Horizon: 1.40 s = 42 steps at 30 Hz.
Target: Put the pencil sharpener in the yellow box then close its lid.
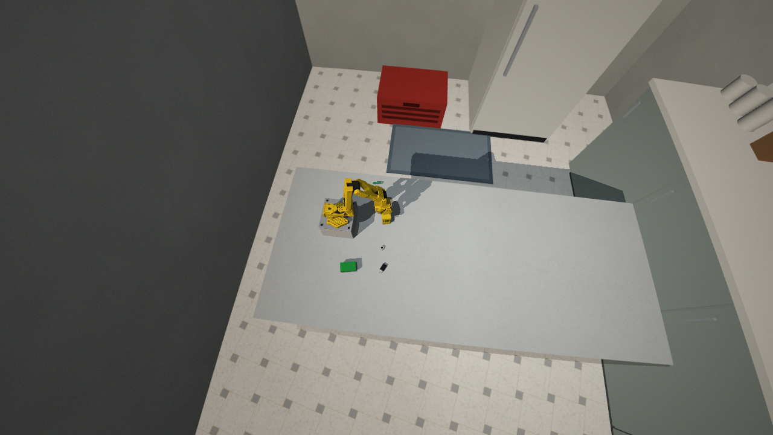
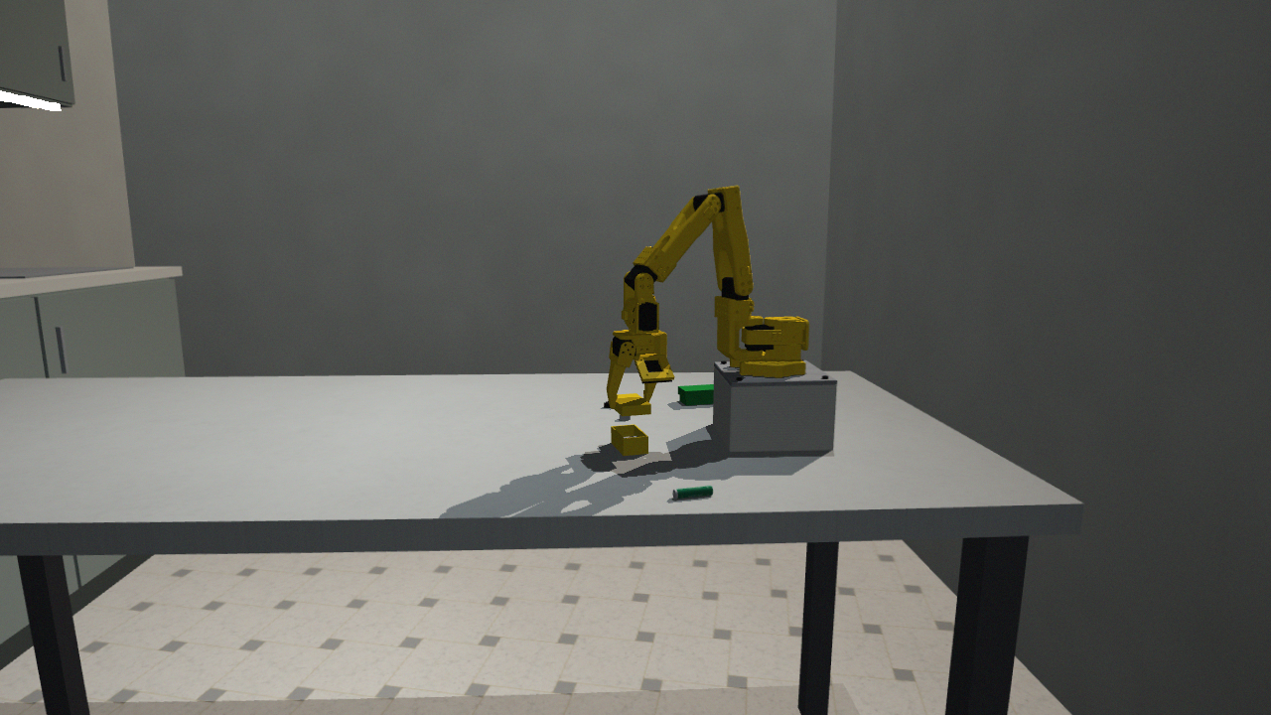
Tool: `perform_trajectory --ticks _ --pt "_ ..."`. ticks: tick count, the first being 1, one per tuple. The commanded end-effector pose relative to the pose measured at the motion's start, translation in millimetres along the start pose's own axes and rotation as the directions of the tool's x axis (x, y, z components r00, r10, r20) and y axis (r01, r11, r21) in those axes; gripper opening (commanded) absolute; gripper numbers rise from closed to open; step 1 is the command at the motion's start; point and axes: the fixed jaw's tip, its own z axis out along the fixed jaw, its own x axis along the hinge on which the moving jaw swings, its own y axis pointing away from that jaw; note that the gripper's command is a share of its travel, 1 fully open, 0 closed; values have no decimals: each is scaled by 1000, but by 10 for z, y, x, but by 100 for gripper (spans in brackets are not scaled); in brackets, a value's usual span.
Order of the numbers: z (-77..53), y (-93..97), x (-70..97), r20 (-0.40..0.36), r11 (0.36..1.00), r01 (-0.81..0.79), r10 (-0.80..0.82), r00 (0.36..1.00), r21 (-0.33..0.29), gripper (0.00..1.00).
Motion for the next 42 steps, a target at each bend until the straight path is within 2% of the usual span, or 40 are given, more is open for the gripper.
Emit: perform_trajectory --ticks 1,21,42 --pt "-15 21 0 1 1000 2 -2 1000 -2 22" --pt "3 20 0 1 1000 2 -2 1000 -2 22" --pt "92 18 -1 1 1000 2 -2 1000 -2 22"
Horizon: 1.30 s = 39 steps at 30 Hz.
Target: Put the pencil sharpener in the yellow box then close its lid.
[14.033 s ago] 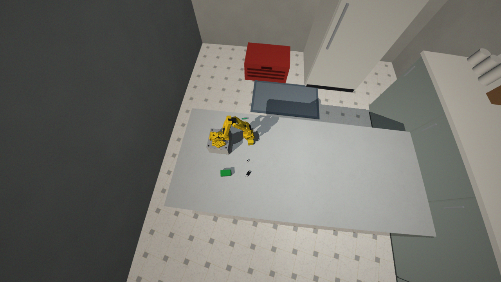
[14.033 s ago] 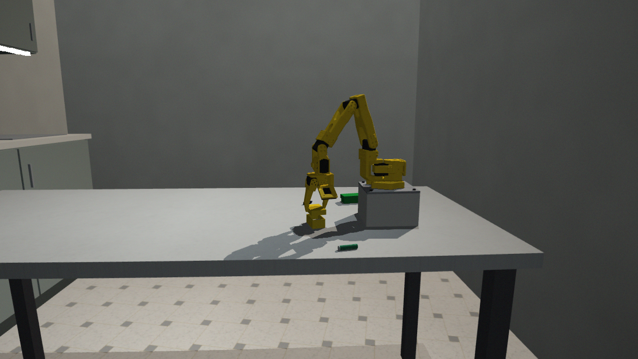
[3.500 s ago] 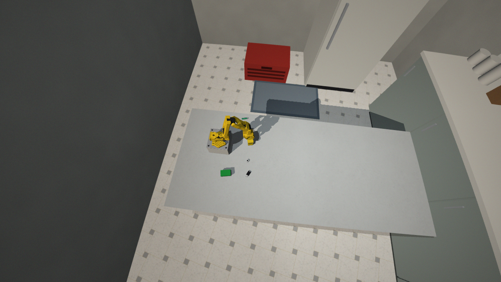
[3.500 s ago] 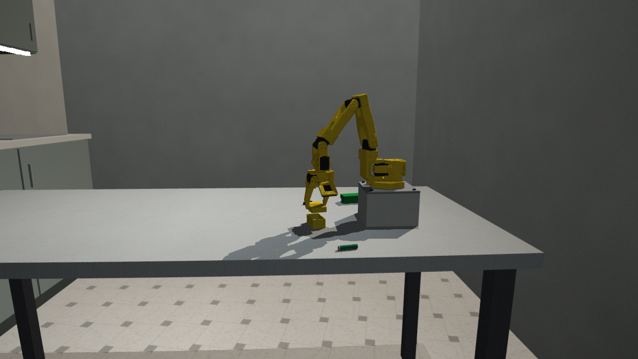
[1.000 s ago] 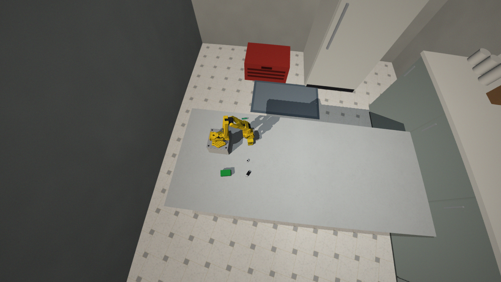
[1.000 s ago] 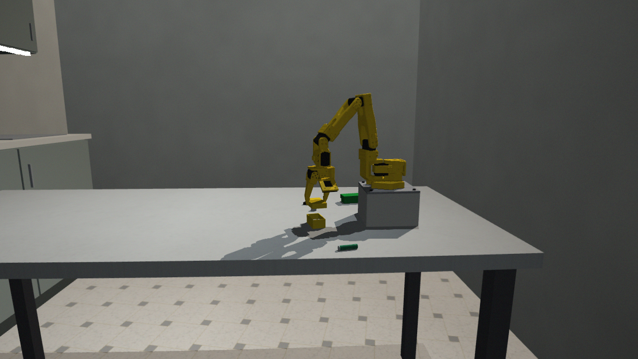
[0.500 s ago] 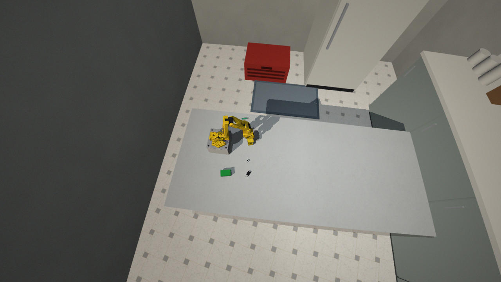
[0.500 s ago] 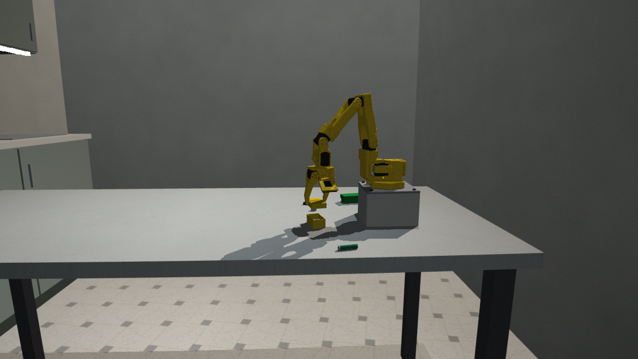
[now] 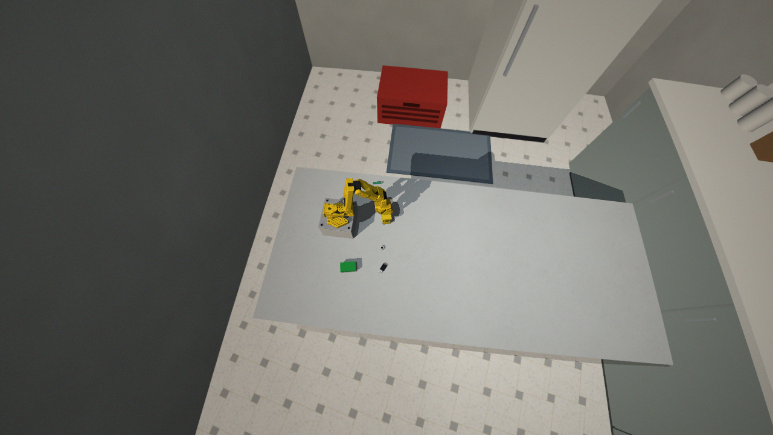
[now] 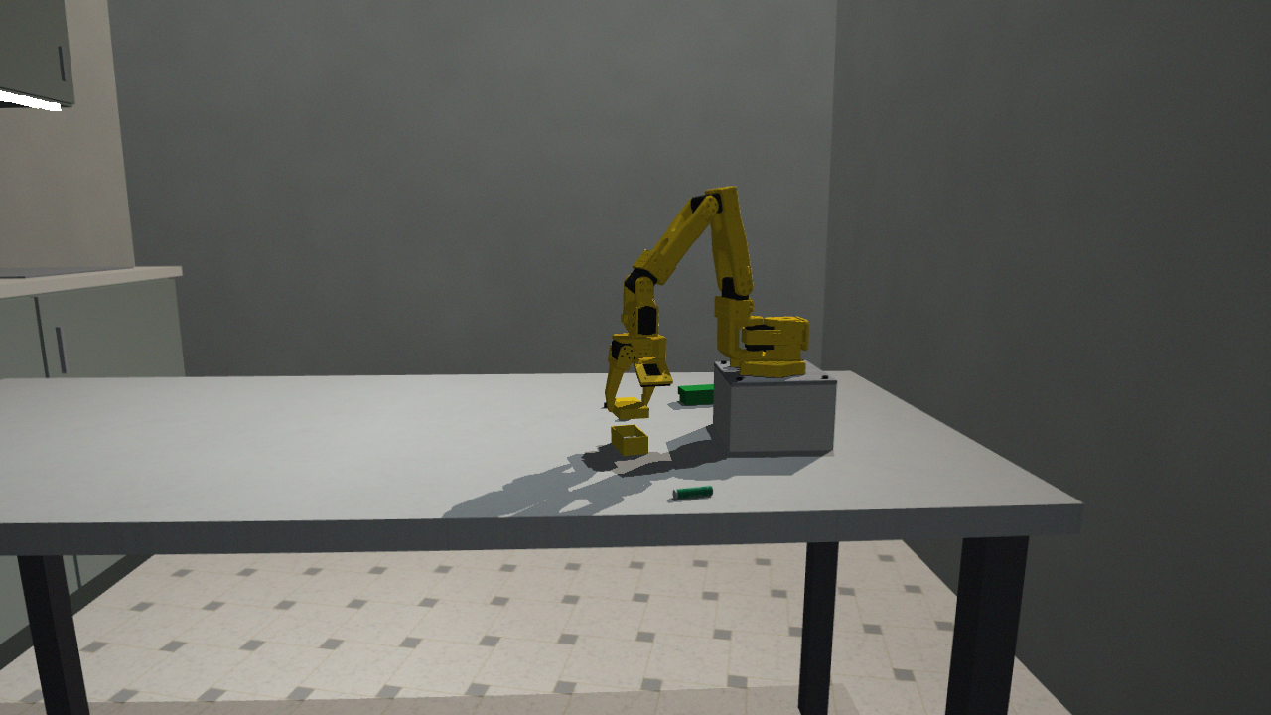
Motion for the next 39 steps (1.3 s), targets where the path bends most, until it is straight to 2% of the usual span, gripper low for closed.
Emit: perform_trajectory --ticks 1,18,39 --pt "48 46 1 0 1000 2 -2 1000 -19 22" --pt "101 49 1 0 1000 2 -2 1000 -19 22" --pt "107 93 2 0 1000 2 -2 1000 -19 22"
